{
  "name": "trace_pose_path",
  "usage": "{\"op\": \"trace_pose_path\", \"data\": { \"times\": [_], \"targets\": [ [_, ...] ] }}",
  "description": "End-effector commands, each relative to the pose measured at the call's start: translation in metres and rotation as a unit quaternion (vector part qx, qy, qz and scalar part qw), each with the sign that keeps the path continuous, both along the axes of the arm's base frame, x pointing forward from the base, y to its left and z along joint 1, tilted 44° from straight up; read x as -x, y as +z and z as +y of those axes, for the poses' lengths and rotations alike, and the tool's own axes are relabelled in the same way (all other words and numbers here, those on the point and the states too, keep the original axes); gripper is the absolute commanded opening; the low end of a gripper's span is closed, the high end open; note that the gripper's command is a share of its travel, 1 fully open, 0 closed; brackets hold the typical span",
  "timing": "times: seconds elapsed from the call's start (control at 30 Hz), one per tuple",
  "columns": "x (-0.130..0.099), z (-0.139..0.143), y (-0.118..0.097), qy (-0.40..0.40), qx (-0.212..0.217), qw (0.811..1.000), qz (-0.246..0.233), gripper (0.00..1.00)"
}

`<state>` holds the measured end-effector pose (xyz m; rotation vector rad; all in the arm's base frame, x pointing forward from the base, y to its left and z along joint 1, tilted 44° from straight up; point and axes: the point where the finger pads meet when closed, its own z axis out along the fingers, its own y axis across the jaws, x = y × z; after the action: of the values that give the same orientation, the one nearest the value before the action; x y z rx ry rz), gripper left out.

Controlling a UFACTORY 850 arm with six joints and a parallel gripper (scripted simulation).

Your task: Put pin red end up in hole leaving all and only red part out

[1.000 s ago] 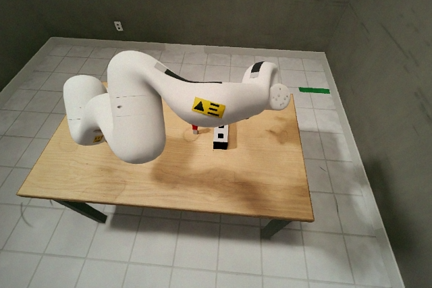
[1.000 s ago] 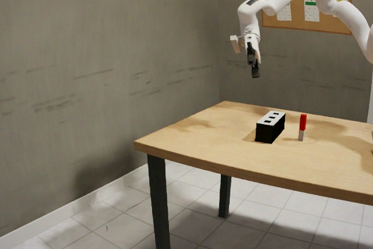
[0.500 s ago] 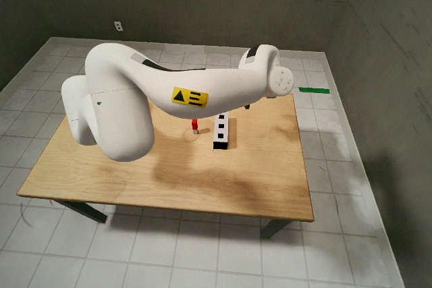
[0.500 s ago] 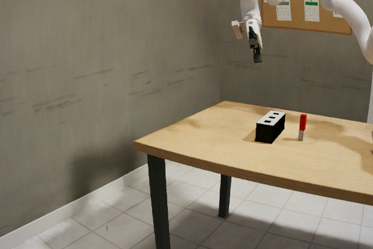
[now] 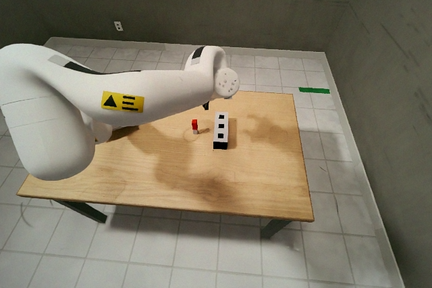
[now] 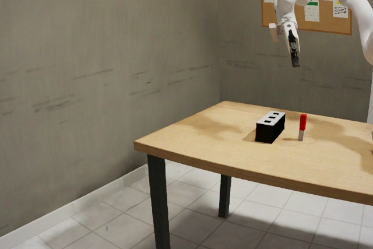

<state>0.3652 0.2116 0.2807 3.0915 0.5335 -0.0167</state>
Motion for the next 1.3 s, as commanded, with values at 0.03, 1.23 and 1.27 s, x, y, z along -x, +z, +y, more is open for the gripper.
{"op": "trace_pose_path", "data": {
  "times": [0.03, 1.23, 1.27],
  "targets": [
    [-0.0158, 0.0054, 0.0023, 0.121, 0.075, 0.99, 0.006, 1.0],
    [-0.0166, 0.0058, 0.0028, 0.537, 0.333, 0.775, 0.022, 1.0],
    [-0.0166, 0.0058, 0.0028, 0.557, 0.345, 0.755, 0.023, 1.0]
  ]
}}
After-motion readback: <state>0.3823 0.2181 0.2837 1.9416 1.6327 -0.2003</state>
